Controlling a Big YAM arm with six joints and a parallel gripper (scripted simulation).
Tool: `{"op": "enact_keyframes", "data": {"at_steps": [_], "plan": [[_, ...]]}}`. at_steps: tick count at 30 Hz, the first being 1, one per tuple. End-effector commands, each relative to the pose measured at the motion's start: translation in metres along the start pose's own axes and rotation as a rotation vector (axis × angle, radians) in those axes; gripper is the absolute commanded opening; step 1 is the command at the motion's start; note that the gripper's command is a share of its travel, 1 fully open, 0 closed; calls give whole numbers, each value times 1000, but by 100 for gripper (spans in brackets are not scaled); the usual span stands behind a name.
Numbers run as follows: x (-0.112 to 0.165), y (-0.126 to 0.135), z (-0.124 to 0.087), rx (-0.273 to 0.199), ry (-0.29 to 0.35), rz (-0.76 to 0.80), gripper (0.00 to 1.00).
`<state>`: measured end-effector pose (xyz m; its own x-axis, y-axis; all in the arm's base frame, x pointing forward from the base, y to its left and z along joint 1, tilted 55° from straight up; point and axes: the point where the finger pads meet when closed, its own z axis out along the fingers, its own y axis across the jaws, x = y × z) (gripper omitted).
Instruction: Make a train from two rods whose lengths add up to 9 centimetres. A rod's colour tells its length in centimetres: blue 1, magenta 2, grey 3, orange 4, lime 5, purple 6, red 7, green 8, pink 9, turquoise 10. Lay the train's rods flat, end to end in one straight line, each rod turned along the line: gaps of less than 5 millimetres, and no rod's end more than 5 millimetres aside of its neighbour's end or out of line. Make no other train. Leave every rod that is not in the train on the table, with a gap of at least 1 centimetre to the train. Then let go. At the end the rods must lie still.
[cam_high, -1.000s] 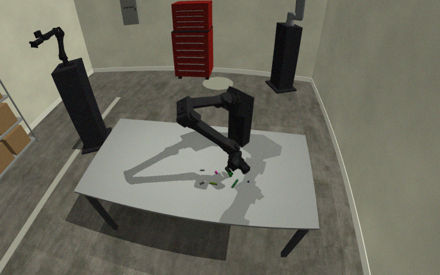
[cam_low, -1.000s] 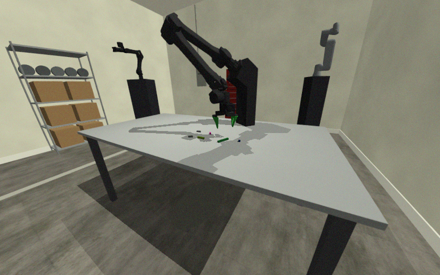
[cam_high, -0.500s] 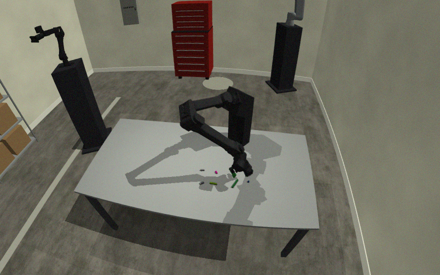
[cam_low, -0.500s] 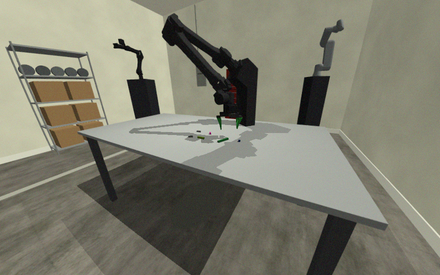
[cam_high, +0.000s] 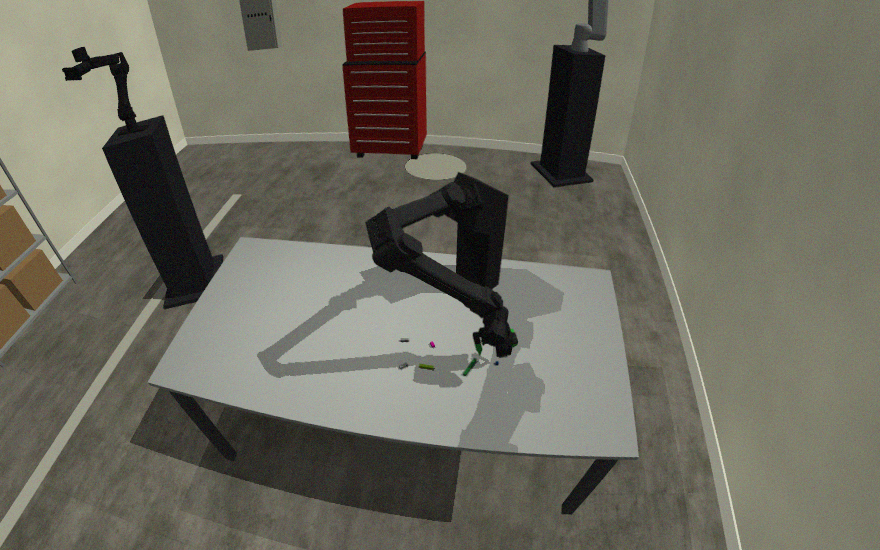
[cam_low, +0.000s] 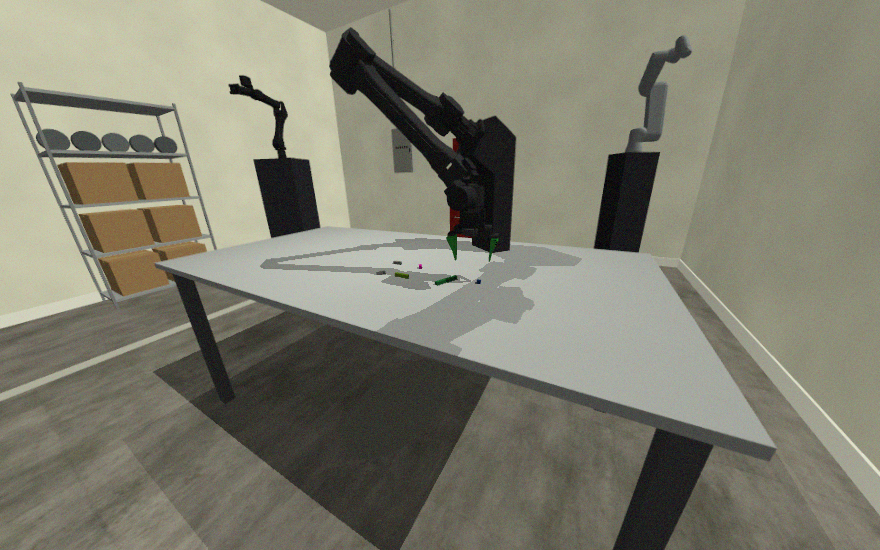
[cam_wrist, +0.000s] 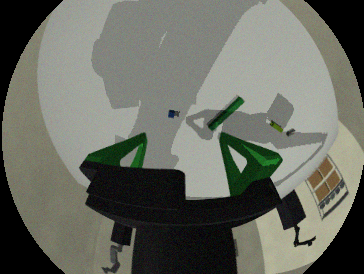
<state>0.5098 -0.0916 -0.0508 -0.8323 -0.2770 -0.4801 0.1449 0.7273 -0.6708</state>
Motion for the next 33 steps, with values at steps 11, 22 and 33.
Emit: {"op": "enact_keyframes", "data": {"at_steps": [11, 22, 33], "plan": [[-4, 17, -5, -4, 4, 220, 23], [0, 23, -5, -9, 9, 203, 23], [0, 23, -5, -9, 9, 203, 23]]}}
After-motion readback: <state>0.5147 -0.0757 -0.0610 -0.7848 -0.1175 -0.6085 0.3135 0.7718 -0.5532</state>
